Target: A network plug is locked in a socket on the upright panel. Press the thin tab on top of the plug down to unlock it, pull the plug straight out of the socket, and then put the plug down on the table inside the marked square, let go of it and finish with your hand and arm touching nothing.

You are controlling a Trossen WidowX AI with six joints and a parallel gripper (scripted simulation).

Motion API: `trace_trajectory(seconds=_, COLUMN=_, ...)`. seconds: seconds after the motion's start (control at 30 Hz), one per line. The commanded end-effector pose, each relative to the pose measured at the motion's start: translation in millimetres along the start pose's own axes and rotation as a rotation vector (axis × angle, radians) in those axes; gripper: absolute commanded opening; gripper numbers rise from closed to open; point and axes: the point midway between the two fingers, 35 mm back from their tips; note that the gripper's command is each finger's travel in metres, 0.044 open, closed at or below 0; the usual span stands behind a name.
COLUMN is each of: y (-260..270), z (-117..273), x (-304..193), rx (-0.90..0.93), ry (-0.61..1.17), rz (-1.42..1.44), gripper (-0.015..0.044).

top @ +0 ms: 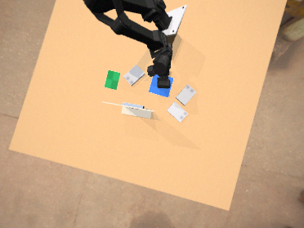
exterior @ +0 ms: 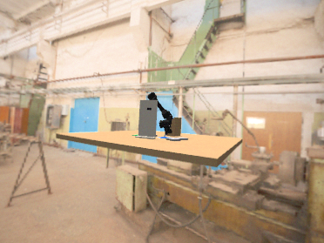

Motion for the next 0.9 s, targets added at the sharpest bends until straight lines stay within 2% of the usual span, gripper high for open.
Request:
trace_trajectory(seconds=0.0, y=-6.3, z=-1.6, x=0.1, rx=-0.006, ry=0.005, rz=0.009, gripper=0.0000)
trace_trajectory(seconds=0.67, y=-5.6, z=-6.0, x=2.6, rx=-0.004, ry=-0.001, rz=0.005, gripper=0.0000)
trace_trajectory(seconds=0.87, y=-5.6, z=-6.0, x=2.6, rx=-0.004, ry=-0.001, rz=0.005, gripper=0.0156)
Point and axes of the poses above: the point midway between the two fingers, 35 mm back from their tips, its own z axis back along the fingers, its own y axis across the jaws, x = y × z, and after that the axes turned 8 degrees about -z, right-handed
